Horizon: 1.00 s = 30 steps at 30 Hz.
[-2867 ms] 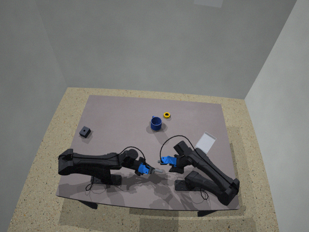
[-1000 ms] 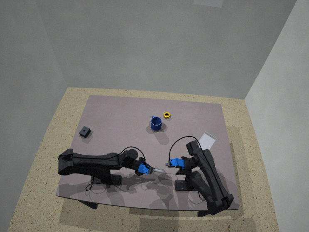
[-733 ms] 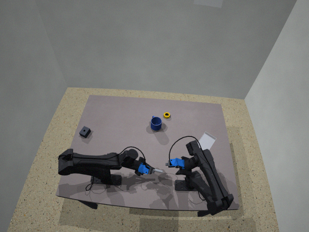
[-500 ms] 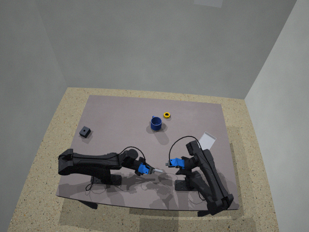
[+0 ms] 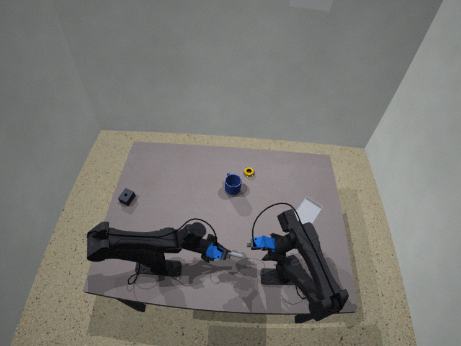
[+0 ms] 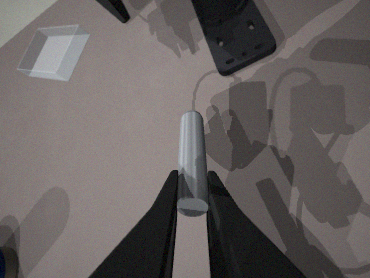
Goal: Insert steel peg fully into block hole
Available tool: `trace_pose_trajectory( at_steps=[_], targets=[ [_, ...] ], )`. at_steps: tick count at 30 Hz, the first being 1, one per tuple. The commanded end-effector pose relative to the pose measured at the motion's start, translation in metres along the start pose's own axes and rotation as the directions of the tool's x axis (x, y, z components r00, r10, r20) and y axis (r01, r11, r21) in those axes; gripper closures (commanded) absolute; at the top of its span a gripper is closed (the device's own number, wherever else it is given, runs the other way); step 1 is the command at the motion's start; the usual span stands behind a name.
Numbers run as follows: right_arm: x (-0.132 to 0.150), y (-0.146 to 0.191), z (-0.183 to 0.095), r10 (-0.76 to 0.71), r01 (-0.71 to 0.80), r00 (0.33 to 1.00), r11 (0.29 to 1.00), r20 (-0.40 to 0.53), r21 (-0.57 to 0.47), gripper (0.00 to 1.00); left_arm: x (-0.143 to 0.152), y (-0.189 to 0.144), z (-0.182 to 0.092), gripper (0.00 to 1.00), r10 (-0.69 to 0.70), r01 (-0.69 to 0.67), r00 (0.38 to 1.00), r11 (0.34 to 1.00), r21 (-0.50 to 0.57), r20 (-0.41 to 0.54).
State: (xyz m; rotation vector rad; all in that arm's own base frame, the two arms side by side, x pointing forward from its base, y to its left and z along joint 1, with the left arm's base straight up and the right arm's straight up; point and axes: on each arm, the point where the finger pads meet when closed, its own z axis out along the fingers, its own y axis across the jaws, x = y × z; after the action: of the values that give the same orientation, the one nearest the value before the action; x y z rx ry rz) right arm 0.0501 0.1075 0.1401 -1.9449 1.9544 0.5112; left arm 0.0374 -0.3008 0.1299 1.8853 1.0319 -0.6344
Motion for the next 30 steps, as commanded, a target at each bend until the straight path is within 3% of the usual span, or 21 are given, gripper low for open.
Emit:
trace_pose_trajectory(
  at_steps=[1,15,18,20,27,29,30],
  targets=[
    [-0.008,-0.001,-0.009,-0.01,0.009,1.0,1.0,0.029,0.02,0.57,-0.007,0.003,-0.001,1.0,0.006,-0.005,1.0,1.0,-0.005,0.022],
    [-0.008,-0.001,-0.009,-0.01,0.009,1.0,1.0,0.029,0.02,0.57,-0.007,0.003,-0.001,1.0,0.006,-0.005,1.0,1.0,-0.005,0.022],
    [-0.012,-0.048,-0.012,0.085,-0.088,0.996,0.983,0.024,0.159,0.23,-0.007,0.003,-0.001,1.0,0.006,-0.005,1.0,1.0,-0.005,0.022],
    [-0.022,-0.103,-0.03,0.188,-0.208,0.978,0.918,0.092,0.336,0.01,-0.007,0.003,-0.001,1.0,0.006,-0.005,1.0,1.0,-0.005,0.022],
    [-0.038,-0.209,-0.095,0.313,-0.467,0.883,0.645,0.349,0.604,0.0,-0.007,0.003,-0.001,1.0,0.006,-0.005,1.0,1.0,-0.005,0.022],
    [-0.038,-0.209,-0.095,0.313,-0.467,0.883,0.645,0.349,0.604,0.0,-0.007,0.003,-0.001,1.0,0.006,-0.005,1.0,1.0,-0.005,0.022],
    [-0.04,-0.231,-0.116,0.316,-0.529,0.848,0.56,0.426,0.637,0.0,-0.007,0.003,-0.001,1.0,0.006,-0.005,1.0,1.0,-0.005,0.022]
  ],
)
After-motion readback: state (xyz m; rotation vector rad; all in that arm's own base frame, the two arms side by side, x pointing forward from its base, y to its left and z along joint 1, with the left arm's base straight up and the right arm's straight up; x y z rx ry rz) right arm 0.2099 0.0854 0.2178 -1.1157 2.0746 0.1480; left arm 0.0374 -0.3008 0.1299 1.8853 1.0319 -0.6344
